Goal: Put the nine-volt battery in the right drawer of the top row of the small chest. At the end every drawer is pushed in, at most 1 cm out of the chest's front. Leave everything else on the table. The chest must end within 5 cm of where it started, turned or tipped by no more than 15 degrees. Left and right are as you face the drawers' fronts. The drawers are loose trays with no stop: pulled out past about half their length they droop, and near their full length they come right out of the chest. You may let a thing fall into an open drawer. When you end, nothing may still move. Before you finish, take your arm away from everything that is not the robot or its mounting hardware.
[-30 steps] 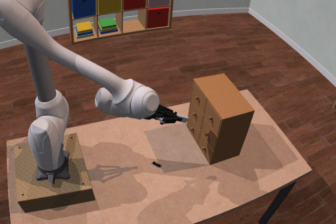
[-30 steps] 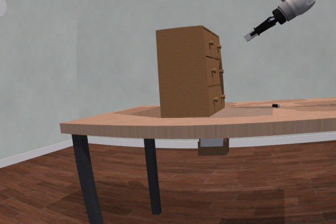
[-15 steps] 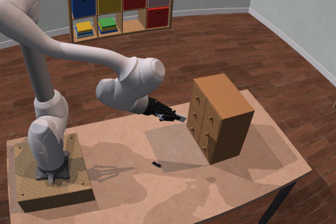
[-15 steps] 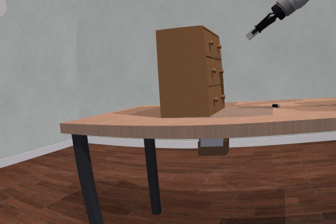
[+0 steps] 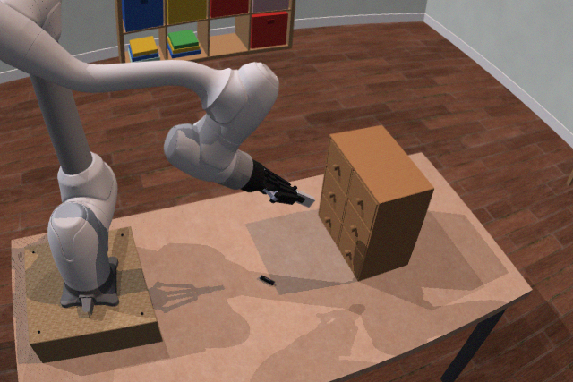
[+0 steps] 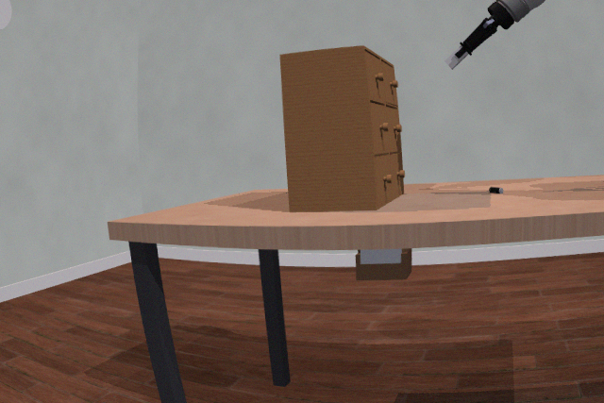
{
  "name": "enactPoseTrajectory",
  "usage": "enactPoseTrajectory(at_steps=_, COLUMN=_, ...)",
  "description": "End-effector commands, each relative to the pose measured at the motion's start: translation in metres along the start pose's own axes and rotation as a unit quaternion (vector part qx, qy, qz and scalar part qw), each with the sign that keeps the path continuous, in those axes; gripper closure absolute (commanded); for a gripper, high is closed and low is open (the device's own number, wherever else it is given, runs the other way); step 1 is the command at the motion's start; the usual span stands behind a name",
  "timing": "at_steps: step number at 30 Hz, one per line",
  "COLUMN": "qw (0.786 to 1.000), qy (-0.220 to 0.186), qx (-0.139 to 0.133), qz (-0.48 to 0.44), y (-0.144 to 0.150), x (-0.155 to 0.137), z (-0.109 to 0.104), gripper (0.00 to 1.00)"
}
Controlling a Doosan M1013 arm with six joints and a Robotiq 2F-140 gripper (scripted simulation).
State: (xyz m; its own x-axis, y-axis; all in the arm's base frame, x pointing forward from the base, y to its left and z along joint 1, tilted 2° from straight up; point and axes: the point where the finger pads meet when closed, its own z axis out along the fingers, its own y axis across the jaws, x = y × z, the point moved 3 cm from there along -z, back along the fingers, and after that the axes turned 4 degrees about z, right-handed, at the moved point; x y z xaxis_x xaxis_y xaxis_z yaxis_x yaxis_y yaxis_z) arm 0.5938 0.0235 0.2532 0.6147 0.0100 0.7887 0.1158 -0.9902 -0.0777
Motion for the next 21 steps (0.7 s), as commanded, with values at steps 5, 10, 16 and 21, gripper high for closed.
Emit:
enactPoseTrajectory(at_steps=5, qw=0.995, qy=-0.099, qx=0.002, qz=0.003, y=-0.001, x=0.008, z=-0.012, gripper=1.00)
enactPoseTrajectory(at_steps=10, qw=0.987, qy=-0.163, qx=-0.003, qz=0.003, y=0.000, x=0.014, z=-0.026, gripper=1.00)
enactPoseTrajectory(at_steps=16, qw=0.978, qy=-0.209, qx=-0.003, qz=0.002, y=0.000, x=0.018, z=-0.040, gripper=1.00)
enactPoseTrajectory(at_steps=21, qw=0.965, qy=-0.262, qx=-0.004, qz=0.001, y=0.000, x=0.023, z=-0.055, gripper=1.00)
